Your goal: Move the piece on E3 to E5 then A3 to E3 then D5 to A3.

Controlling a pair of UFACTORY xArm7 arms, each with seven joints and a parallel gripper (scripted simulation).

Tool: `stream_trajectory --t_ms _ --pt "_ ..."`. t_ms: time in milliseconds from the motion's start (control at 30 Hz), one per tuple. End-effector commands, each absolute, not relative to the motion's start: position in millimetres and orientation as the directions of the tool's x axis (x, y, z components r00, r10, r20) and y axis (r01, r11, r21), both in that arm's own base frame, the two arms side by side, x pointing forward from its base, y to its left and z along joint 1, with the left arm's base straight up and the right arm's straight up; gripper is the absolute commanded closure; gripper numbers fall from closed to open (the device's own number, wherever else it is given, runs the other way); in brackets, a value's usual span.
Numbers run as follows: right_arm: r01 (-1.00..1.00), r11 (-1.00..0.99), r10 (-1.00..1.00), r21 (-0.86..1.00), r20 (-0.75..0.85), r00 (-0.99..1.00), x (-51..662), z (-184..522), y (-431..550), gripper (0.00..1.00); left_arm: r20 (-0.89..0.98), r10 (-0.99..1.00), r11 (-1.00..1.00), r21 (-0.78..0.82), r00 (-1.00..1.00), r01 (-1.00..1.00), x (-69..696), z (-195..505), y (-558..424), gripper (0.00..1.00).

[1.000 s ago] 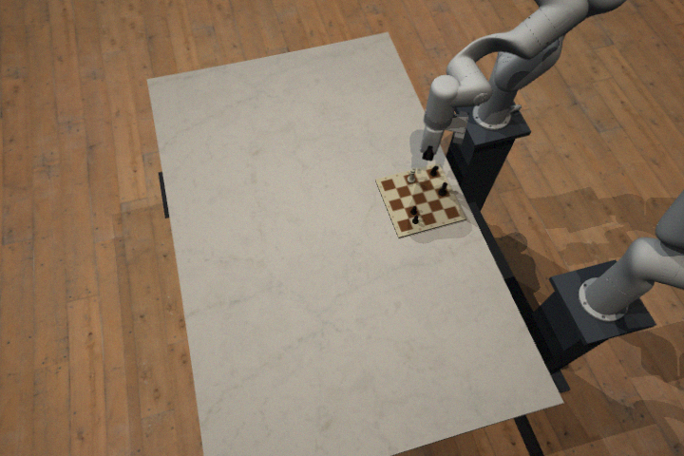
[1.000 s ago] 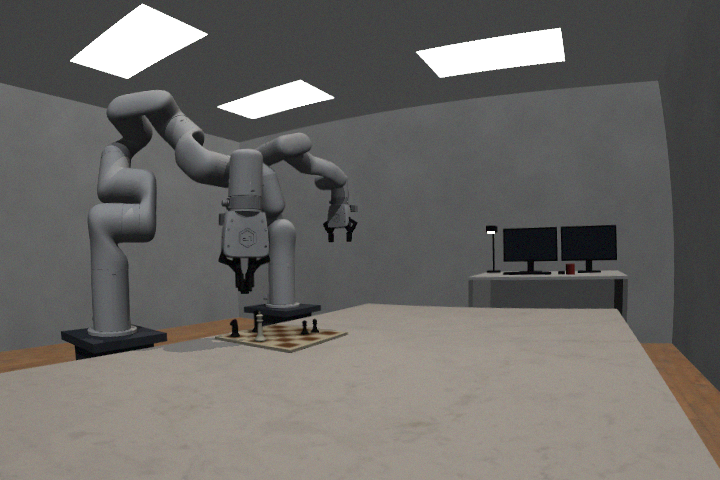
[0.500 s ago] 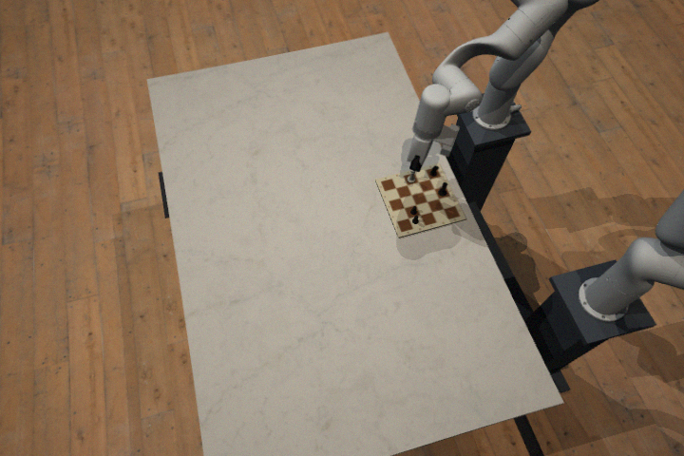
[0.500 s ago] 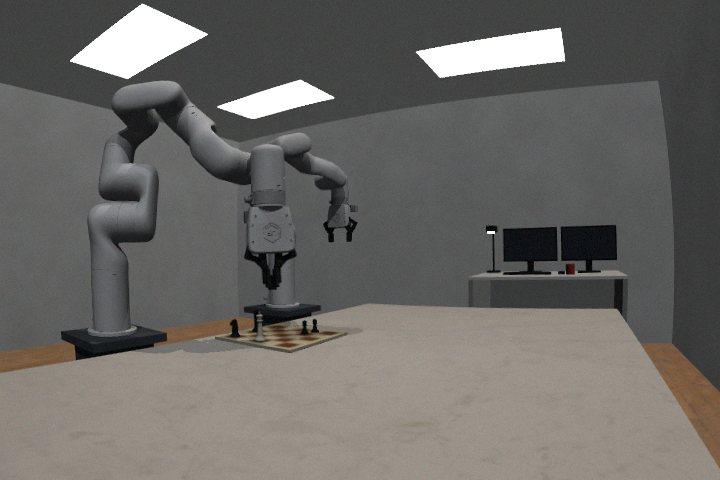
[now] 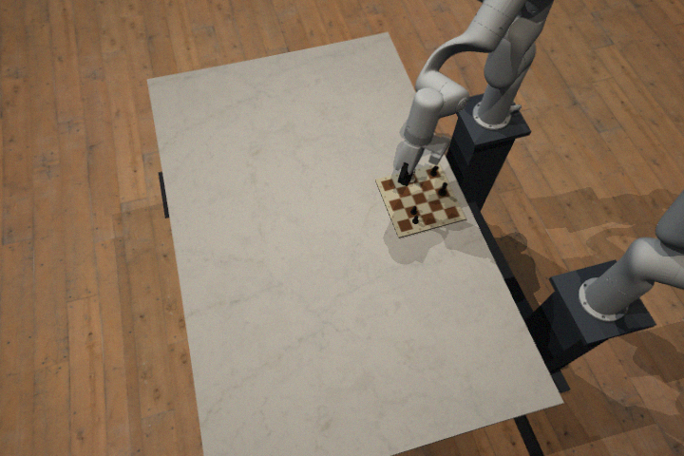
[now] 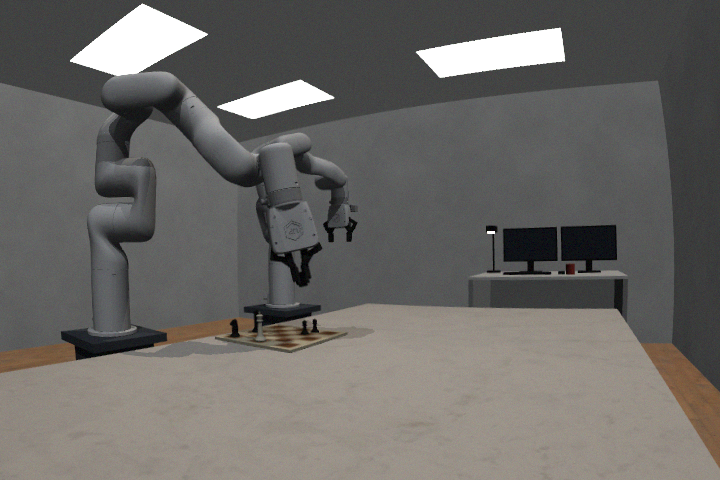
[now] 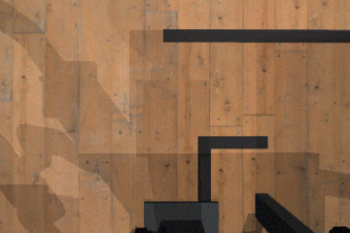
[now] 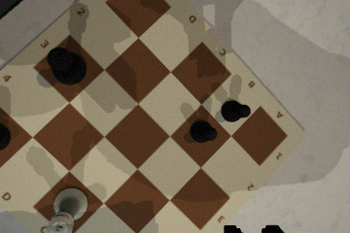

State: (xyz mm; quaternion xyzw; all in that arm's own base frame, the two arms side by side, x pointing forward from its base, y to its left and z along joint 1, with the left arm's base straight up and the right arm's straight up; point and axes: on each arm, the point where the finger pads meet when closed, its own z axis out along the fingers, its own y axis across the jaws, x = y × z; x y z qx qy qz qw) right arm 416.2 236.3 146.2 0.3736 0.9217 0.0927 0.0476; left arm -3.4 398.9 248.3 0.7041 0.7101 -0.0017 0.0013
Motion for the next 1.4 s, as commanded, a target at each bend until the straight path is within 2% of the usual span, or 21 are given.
stream_trajectory --t_ms 0,800,1367 --pt "0.709 0.705 0.709 0.003 0.000 -0.705 430 133 241 1.00 0.000 1.000 0.008 0.000 -0.008 1.000 -3 250 400 0.00" --pt "0.709 0.705 0.709 0.003 0.000 -0.705 430 130 241 1.00 0.000 1.000 0.008 0.000 -0.008 1.000 -3 250 400 0.00" --pt "0.709 0.705 0.709 0.003 -0.001 -0.705 431 71 242 1.00 0.000 1.000 0.008 0.000 -0.008 1.000 -3 250 400 0.00"
